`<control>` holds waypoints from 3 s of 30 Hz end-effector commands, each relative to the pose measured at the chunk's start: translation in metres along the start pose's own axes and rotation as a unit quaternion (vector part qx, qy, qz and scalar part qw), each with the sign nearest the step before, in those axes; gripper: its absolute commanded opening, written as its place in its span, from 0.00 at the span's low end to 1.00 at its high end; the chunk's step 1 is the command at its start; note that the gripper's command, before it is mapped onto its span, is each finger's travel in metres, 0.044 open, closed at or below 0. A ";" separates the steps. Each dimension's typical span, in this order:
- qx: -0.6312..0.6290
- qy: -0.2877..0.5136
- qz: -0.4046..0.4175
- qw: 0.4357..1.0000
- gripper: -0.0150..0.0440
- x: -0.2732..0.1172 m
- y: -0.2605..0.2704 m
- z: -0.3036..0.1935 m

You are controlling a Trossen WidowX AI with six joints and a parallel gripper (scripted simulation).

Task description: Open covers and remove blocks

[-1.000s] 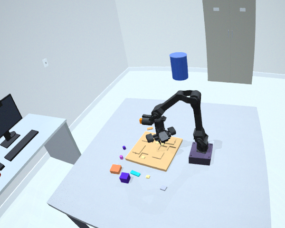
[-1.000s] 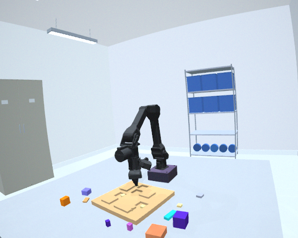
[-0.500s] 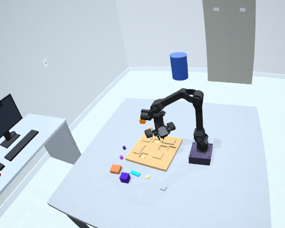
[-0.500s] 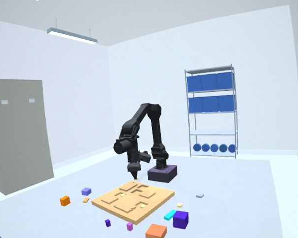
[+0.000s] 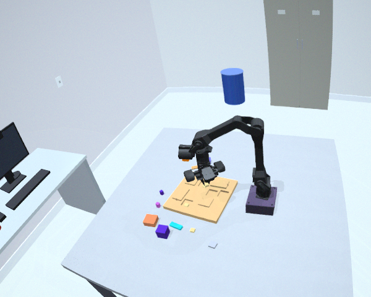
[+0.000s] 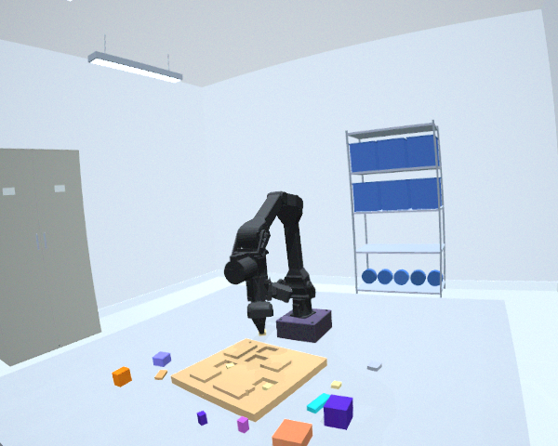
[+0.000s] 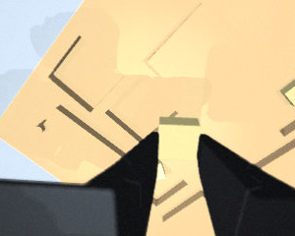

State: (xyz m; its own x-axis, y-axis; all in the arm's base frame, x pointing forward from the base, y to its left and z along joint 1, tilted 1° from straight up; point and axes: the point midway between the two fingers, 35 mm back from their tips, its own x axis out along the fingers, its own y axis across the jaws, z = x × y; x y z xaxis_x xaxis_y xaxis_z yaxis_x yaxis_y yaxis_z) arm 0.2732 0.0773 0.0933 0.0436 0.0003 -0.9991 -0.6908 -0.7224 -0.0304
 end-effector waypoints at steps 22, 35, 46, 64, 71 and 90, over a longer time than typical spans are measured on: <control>0.002 -0.004 0.001 1.000 0.39 0.000 -0.053 0.069; 0.002 -0.006 0.000 1.000 0.39 -0.001 -0.072 0.114; 0.002 -0.008 -0.001 1.000 0.39 -0.001 -0.083 0.155; 0.002 -0.010 -0.001 1.000 0.39 0.004 -0.089 0.204; 0.002 -0.010 -0.001 1.000 0.39 0.016 -0.091 0.204; 0.002 -0.010 -0.001 1.000 0.39 0.047 -0.093 0.205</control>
State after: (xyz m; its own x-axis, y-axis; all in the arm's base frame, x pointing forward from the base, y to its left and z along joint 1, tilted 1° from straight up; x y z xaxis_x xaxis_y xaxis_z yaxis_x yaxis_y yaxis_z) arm 0.1915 0.2879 0.0504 0.0344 0.0271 -0.9990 -0.6905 -0.7220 -0.0434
